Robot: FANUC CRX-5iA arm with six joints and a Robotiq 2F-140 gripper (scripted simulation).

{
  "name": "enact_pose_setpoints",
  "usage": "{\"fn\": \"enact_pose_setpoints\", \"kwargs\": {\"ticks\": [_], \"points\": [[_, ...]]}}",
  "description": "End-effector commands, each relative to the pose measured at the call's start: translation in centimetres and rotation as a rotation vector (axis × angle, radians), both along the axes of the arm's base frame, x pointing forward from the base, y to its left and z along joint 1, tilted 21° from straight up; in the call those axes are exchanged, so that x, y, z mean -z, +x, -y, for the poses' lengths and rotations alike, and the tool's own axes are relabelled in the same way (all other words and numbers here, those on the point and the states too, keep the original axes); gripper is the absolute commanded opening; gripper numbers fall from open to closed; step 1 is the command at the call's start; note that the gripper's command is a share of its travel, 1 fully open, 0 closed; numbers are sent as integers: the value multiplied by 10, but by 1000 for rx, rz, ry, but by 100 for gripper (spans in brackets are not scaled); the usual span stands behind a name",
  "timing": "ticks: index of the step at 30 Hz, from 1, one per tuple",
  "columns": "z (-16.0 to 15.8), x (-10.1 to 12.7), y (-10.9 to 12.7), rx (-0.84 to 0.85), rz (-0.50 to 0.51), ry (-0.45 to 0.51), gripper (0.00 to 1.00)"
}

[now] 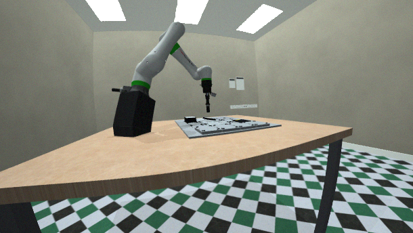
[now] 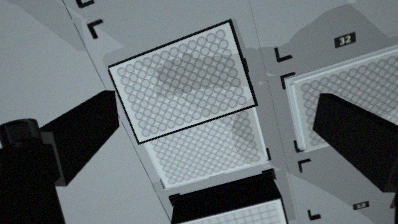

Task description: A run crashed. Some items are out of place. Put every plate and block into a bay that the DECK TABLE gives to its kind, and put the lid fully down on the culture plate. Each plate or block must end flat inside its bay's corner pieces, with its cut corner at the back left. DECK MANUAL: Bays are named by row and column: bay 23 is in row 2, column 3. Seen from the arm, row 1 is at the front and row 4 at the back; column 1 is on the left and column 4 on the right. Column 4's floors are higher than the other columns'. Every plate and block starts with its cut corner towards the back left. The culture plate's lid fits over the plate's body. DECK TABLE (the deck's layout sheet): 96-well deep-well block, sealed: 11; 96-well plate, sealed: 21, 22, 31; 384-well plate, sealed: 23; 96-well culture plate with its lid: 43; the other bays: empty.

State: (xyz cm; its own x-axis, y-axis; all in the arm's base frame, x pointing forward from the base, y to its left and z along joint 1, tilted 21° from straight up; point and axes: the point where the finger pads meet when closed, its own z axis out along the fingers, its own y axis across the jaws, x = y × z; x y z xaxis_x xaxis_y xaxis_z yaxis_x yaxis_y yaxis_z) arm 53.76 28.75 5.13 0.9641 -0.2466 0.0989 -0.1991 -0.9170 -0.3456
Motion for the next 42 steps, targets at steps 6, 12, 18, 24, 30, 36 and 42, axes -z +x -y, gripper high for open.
{"fn": "enact_pose_setpoints", "kwargs": {"ticks": [6,12,18,24,30,36,42], "points": [[-27,-9,9,-278,86,-42,100],[-27,-9,9,-334,106,-53,100],[-27,-9,9,-334,106,-53,100],[-29,-3,10,-334,106,-53,100],[-31,4,12,-334,106,-53,100],[-33,9,13,-334,106,-53,100],[-36,17,14,-334,106,-53,100]]}}
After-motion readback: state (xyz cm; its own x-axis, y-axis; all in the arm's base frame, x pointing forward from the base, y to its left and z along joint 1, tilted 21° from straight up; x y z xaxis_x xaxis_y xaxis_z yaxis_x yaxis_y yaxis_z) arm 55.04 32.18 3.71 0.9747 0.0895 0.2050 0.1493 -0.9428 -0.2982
